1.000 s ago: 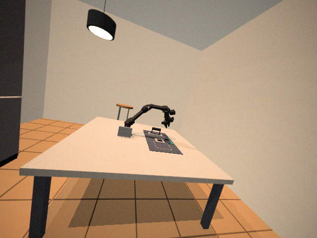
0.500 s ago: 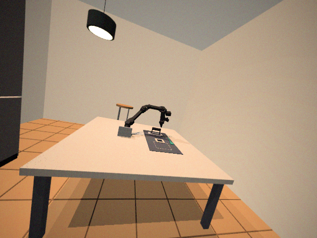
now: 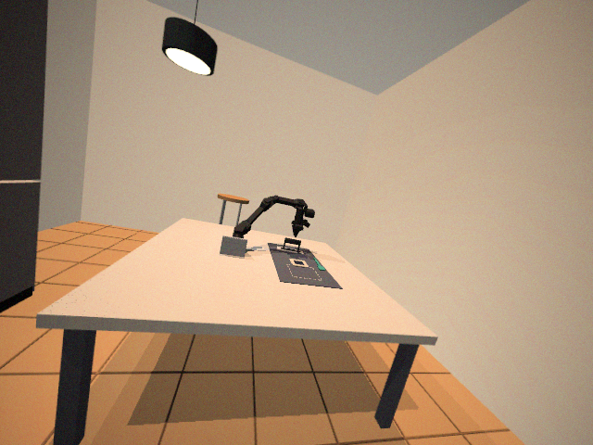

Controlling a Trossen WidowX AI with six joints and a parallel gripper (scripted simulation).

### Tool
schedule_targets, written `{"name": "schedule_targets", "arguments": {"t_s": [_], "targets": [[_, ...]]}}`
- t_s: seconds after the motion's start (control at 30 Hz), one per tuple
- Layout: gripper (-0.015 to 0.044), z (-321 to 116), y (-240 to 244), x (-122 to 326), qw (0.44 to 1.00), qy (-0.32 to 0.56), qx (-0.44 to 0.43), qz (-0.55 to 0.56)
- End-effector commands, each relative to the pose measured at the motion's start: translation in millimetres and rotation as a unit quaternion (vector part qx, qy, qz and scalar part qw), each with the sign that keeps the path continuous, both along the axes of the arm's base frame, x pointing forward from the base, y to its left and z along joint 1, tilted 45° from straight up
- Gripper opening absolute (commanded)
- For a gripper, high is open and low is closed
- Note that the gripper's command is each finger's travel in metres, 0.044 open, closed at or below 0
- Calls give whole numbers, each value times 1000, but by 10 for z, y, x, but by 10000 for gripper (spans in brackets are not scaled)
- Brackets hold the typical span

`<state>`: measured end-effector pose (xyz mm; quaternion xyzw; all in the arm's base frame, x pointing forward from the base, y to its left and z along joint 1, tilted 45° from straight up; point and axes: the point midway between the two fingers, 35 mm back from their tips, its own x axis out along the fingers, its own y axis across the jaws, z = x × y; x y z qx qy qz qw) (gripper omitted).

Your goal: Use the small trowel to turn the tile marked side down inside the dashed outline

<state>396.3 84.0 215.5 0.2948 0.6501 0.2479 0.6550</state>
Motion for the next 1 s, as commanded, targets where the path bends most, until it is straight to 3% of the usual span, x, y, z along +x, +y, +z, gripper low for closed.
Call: {"name": "schedule_targets", "arguments": {"t_s": [0.0, 0.9, 0.97], "targets": [[270, -35, 51, -9, 1000, 0, -2, 5], [270, -326, 339, -19, 1000, 11, -1, 2], [217, -326, 339, -19, 1000, 11, -1, 2]]}}
